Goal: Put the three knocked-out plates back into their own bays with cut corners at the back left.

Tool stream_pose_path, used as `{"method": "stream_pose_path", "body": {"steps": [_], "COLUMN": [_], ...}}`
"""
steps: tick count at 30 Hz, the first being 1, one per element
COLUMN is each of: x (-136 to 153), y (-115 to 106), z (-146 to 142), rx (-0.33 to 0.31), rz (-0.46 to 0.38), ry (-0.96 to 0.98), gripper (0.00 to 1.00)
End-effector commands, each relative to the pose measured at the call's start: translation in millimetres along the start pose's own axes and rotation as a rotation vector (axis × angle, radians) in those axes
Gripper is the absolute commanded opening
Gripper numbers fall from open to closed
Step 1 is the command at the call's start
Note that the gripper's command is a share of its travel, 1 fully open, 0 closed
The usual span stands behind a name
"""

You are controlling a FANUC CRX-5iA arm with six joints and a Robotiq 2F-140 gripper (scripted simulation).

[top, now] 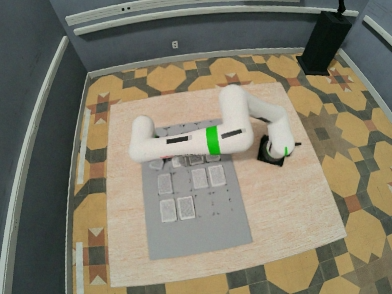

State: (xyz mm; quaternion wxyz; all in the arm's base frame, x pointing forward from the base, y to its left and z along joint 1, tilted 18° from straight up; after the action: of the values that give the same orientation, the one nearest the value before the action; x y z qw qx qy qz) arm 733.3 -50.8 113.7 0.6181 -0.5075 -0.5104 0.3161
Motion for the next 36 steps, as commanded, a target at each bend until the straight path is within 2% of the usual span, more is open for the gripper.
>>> {"method": "stream_pose_path", "body": {"steps": [1,36], "x": [0.0,0.0], "y": [-1.8,-2.6], "z": [-0.7,-0.7], "rx": [-0.003,-0.003], "rz": [0.000,0.000], "ry": [0.000,0.000], "gripper": [0.60,0.58]}}
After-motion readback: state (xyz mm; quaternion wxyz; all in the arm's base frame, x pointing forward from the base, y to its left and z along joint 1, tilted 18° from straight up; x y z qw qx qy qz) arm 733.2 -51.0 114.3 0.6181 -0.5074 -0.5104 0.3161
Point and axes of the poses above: the point where the finger pads meet when closed, its own y axis out along the fingers, its own z axis across the jaws, x = y × z, the point moved 5 cm from there along -y, back along the fingers, and after that the axes turned 2 degrees about y, right-handed, at the moved point
